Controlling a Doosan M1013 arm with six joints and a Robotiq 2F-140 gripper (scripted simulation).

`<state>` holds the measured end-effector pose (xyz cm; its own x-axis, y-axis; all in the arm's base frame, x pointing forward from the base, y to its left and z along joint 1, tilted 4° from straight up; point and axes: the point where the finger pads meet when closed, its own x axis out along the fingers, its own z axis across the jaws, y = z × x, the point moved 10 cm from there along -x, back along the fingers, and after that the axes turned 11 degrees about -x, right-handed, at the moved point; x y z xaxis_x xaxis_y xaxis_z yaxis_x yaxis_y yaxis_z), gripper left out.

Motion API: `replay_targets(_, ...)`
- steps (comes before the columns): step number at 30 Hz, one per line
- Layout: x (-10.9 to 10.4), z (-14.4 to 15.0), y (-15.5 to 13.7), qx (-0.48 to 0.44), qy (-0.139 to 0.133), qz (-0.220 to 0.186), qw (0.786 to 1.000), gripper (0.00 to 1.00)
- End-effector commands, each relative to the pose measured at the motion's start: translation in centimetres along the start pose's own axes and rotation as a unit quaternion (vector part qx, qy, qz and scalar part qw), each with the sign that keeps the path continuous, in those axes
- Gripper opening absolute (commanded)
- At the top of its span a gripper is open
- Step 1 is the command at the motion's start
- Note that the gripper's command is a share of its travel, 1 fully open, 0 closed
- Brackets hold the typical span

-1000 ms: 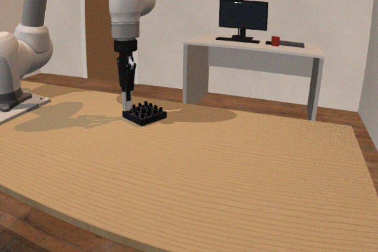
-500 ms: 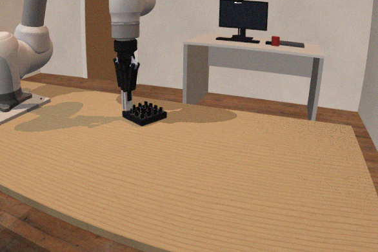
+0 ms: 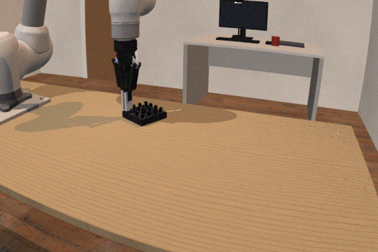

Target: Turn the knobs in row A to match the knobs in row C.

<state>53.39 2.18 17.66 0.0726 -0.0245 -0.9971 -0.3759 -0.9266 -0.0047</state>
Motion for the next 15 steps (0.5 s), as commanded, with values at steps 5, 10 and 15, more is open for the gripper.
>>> replay_targets(5, -0.01, 0.00, 0.00, -0.003, 0.000, 0.000, 1.000, 0.05)
replay_targets(10, -0.01, 0.00, 0.00, -0.004, 0.000, 0.000, 1.000, 0.05)
replay_targets(15, -0.01, 0.00, 0.00, -0.004, 0.000, 0.000, 1.000, 0.05)
